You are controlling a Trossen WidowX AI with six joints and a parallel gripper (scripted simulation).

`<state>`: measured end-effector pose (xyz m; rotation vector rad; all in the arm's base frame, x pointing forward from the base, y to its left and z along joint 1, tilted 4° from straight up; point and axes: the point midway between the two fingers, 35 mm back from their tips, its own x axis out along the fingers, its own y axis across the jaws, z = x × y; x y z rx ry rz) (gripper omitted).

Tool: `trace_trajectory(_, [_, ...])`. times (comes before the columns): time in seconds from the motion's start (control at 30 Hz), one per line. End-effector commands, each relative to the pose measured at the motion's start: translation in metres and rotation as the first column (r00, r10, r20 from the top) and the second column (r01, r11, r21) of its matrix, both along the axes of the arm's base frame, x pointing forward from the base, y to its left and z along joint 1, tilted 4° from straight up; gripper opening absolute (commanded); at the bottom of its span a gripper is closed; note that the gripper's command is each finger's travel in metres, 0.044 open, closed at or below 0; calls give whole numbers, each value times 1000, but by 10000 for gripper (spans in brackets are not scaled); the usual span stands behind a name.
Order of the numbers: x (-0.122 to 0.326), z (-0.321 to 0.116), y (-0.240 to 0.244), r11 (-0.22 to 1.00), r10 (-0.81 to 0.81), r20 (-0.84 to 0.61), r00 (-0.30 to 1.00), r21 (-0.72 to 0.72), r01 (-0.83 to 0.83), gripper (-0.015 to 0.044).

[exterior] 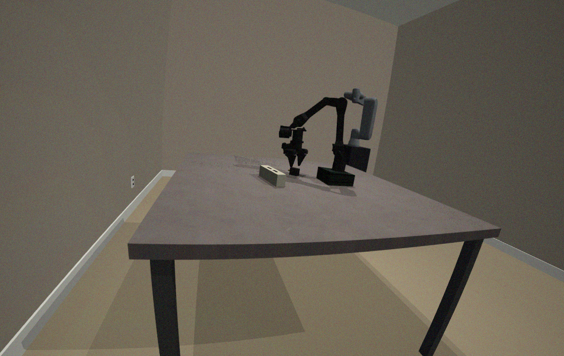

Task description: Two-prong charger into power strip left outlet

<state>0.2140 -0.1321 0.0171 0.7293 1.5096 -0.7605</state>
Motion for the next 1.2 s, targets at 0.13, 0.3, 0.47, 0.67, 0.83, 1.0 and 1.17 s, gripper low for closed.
trace_trajectory(0.13, [-2, -15, 0, 1000, -2, -12, 1000, 1, 2, 440])
trace_trajectory(0.3, [-3, -23, -1, 1000, -2, -12, 1000, 1, 2, 440])
trace_trajectory(0.47, [-3, -31, -1, 1000, -2, -12, 1000, 1, 2, 440])
trace_trajectory(0.67, [-4, -40, -1, 1000, -2, -13, 1000, 1, 2, 440])
trace_trajectory(0.83, [-3, -38, -1, 1000, -8, -5, 1000, 2, 8, 414])
trace_trajectory(1.0, [-3, -38, -1, 1000, -8, -5, 1000, 2, 8, 282])
trace_trajectory(1.17, [-3, -38, -1, 1000, -8, -5, 1000, 2, 8, 151])
